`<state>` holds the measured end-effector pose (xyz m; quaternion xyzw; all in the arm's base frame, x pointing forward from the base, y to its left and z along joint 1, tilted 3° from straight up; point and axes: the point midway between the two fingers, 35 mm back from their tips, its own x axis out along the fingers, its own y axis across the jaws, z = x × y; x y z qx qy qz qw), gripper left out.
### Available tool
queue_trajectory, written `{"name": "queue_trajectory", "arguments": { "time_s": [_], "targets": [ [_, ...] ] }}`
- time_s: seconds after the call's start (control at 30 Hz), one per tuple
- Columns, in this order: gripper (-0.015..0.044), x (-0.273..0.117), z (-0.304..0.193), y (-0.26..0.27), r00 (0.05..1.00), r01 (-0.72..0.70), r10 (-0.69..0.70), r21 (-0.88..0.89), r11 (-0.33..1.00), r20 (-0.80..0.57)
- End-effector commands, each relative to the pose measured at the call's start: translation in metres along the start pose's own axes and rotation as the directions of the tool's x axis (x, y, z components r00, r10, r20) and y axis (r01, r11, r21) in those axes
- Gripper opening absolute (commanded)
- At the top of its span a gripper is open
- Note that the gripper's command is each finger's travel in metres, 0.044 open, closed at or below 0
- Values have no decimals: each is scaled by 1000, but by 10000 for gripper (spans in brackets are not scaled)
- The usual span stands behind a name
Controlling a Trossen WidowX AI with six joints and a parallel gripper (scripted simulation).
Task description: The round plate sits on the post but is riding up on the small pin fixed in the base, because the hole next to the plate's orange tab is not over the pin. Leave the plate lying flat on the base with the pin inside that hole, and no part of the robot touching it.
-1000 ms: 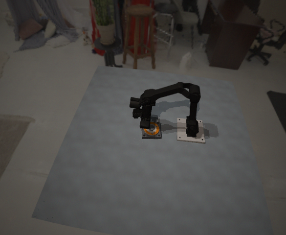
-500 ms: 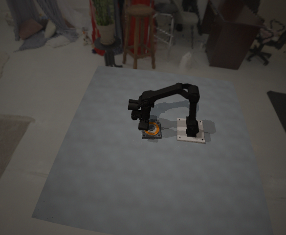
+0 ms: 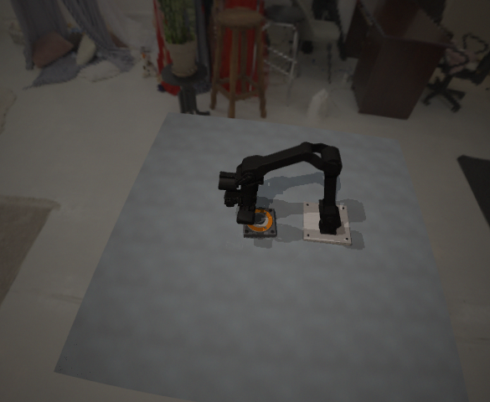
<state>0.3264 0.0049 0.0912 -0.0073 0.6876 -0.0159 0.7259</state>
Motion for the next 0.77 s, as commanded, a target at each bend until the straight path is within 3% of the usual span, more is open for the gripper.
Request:
{"name": "queue_trajectory", "arguments": {
  "time_s": [0.0, 0.17, 0.73],
  "targets": [
    [0, -20, 2, 0, 1000, -2, 2, 5, 1000, 14],
    [0, -37, -1, 0, 1000, -2, 2, 5, 1000, 14],
    [0, -29, 0, 0, 1000, -1, 1, 0, 1000, 13]
  ]
}}
